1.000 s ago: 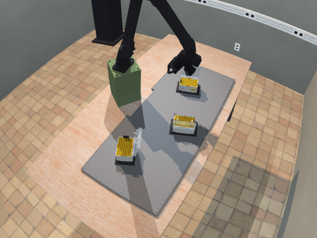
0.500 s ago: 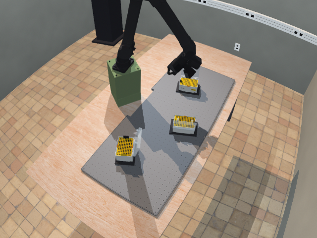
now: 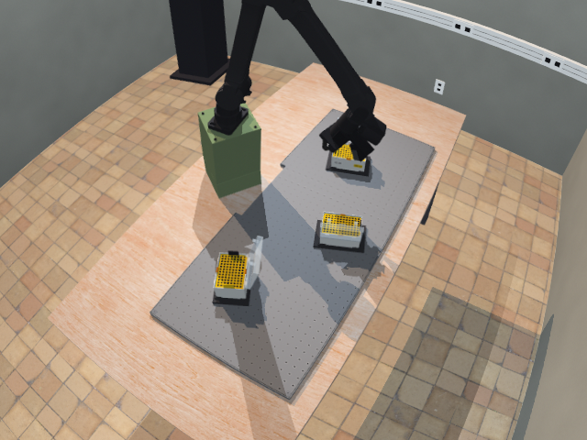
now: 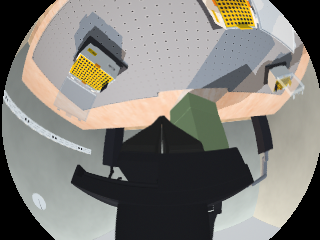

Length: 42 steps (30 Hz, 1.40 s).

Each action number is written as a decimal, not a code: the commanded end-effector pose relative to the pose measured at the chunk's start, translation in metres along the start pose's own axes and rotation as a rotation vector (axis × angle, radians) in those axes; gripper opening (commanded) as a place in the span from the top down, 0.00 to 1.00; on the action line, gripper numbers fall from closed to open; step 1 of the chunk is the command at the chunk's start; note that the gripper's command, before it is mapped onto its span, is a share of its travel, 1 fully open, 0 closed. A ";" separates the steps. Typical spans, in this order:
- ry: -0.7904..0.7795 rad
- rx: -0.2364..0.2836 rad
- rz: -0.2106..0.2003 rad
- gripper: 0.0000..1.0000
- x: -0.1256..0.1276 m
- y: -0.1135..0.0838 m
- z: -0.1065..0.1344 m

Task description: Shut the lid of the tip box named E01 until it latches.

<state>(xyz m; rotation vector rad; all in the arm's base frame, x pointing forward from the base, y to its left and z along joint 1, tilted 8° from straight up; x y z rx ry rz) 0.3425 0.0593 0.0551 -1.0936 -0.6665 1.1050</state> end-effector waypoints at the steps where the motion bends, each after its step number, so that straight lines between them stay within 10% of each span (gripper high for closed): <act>1: -0.016 0.013 0.004 1.00 0.000 -0.005 -0.008; 35: -0.047 0.011 0.024 1.00 0.000 -0.006 -0.011; 42: -0.248 0.004 0.138 1.00 -0.011 -0.018 -0.034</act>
Point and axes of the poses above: the point where the finger pads meet when closed, its own y axis out along the fingers, its own x axis across the jaws, z = x × y, the point moved 10 cm from there along -y, back along the fingers, and after that the axes turned 4 degrees about y, right-handed, at the moved point
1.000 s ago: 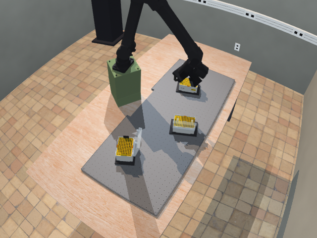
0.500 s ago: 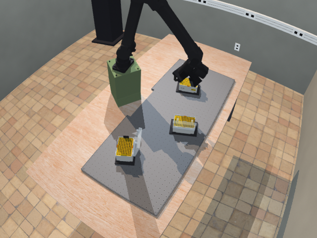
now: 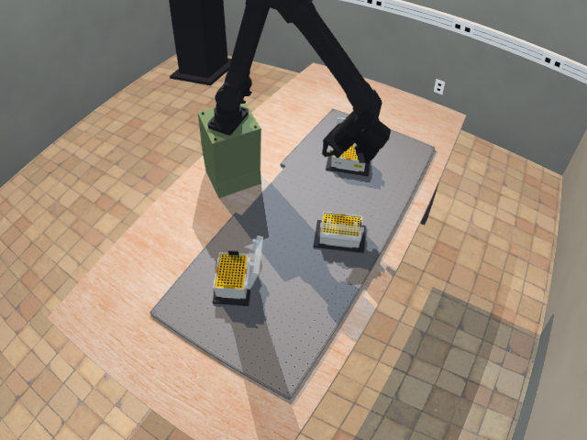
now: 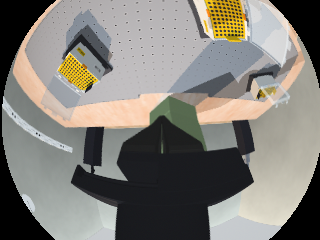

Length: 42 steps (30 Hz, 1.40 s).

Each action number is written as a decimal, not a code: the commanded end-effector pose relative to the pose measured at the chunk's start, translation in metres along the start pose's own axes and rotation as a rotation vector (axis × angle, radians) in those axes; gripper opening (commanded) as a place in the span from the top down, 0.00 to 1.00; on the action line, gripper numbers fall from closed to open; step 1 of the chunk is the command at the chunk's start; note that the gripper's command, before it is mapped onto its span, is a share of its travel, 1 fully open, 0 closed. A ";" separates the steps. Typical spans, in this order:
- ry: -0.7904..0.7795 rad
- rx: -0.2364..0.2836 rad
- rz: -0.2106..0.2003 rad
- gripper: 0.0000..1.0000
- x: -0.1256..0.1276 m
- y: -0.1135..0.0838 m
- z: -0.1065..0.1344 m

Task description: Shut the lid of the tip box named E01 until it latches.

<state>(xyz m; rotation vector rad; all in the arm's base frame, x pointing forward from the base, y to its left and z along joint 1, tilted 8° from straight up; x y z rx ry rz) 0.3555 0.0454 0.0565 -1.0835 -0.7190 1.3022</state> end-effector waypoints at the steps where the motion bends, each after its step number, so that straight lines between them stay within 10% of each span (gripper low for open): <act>1: -0.135 0.002 0.024 1.00 -0.008 -0.012 -0.021; 18: -0.586 -0.057 0.281 1.00 -0.010 -0.022 -0.025; 42: -0.581 -0.043 0.276 1.00 -0.016 -0.018 -0.028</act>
Point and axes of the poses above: the point where the finger pads meet when closed, its own y axis out along the fingers, its own x axis across the jaws, z = x × y, the point moved 10 cm from there along -y, back along the fingers, and after that the axes turned 4 degrees about y, right-handed, at the moved point
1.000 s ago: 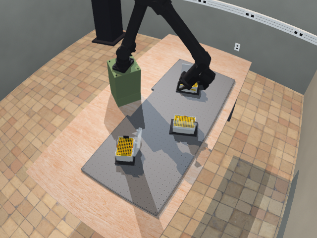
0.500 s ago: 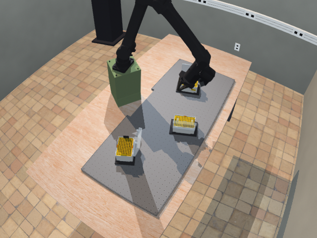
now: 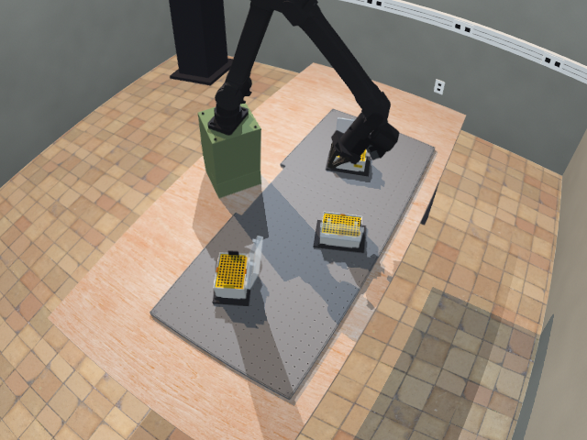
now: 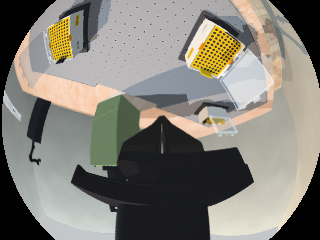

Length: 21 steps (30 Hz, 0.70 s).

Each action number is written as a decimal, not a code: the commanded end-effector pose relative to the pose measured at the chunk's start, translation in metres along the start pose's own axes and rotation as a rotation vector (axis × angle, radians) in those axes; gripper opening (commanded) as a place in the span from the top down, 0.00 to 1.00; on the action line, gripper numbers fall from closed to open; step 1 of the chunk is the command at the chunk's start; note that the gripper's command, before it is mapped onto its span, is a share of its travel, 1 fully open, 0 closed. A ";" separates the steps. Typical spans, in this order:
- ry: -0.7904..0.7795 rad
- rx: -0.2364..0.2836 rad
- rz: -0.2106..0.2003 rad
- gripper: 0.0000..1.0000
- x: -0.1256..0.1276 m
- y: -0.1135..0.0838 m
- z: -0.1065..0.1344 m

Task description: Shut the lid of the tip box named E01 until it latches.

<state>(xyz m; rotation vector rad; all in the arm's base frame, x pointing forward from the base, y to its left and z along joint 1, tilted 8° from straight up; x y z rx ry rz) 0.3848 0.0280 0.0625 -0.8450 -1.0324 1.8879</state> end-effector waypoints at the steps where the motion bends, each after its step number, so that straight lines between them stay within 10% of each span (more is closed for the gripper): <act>1: 0.000 -0.020 0.000 1.00 -0.003 -0.001 0.002; 21: -0.004 0.007 -0.008 1.00 -0.002 0.018 -0.004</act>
Point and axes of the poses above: the point where the finger pads meet when closed, its own y axis out along the fingers, its own x axis across the jaws, z = x × y, the point moved 10 cm from there along -y, back along the fingers, and after that the axes turned 4 degrees about y, right-handed, at the moved point
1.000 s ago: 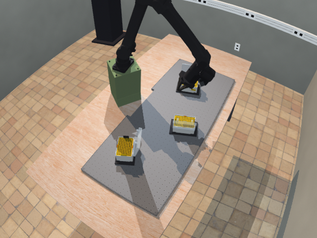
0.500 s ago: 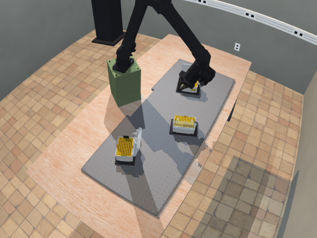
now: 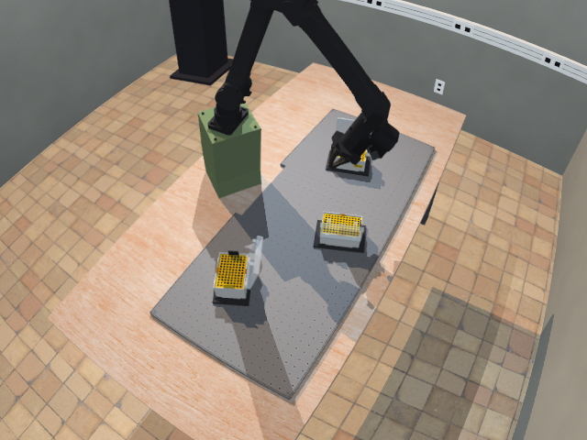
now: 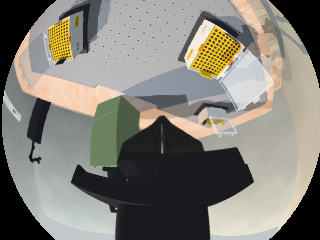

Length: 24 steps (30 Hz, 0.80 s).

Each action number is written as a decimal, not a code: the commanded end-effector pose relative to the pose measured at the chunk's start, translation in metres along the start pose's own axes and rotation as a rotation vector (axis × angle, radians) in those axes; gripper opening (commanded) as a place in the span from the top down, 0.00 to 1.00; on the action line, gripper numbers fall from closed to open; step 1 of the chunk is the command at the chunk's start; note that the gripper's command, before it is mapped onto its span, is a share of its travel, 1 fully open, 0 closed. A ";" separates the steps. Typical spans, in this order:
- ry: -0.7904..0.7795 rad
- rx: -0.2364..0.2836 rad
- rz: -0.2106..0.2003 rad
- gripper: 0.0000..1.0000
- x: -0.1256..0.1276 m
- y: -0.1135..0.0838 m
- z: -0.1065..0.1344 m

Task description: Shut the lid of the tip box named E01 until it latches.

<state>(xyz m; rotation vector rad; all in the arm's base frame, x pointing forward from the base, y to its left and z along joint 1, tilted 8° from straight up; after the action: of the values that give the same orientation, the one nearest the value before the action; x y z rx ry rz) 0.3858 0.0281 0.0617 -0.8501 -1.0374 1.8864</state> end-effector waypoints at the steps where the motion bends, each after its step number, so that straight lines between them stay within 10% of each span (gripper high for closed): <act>1: -0.005 0.013 -0.009 1.00 -0.002 0.022 -0.005; 24: 0.003 -0.010 -0.001 1.00 -0.002 0.107 -0.065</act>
<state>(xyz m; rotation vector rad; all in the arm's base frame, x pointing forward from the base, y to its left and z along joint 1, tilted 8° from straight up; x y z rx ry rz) 0.3933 0.0192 -0.0448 -0.8417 -1.0320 1.8900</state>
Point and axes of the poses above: the point where the finger pads meet when closed, its own y axis out along the fingers, its own x axis across the jaws, z = x × y, the point moved 10 cm from there along -y, back along the fingers, and after that the axes turned 4 degrees about y, right-handed, at the moved point
